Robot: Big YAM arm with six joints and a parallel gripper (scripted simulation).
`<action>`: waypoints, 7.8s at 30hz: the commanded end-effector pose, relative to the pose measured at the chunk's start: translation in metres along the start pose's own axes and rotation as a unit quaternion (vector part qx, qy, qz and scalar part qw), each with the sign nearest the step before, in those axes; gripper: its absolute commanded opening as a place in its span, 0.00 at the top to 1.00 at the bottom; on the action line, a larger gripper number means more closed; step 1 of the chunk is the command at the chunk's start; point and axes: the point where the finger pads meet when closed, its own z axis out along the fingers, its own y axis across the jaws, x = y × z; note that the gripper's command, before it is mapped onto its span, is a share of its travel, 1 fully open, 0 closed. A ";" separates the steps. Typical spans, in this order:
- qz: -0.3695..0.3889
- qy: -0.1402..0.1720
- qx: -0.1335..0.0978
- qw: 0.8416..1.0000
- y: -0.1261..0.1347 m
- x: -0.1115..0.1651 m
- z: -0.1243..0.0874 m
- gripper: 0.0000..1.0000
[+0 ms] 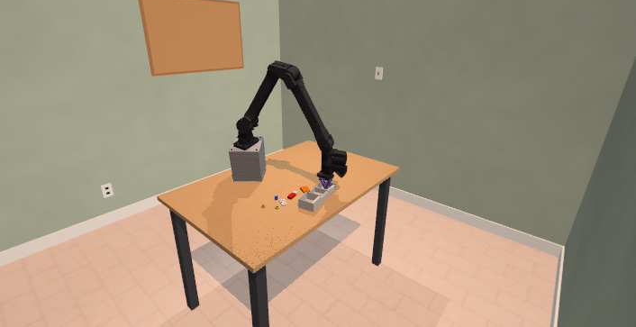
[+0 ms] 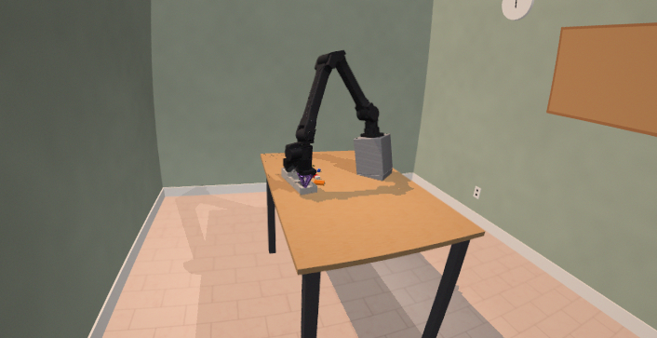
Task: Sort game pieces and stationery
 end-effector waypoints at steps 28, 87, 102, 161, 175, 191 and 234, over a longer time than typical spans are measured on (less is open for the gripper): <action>0.001 -0.018 -0.003 1.000 0.005 -0.010 -0.064 0.92; -0.001 -0.009 -0.001 1.000 0.007 0.000 -0.057 0.92; 0.003 -0.031 -0.006 1.000 0.008 -0.016 -0.131 0.92; 0.112 -0.008 -0.001 0.994 -0.013 0.015 -0.163 0.47; 0.305 -0.008 -0.004 0.952 -0.042 0.085 -0.072 0.47; 0.325 -0.012 -0.007 0.946 -0.038 0.089 -0.054 0.47; 0.326 -0.016 -0.009 0.945 -0.041 0.093 -0.066 0.47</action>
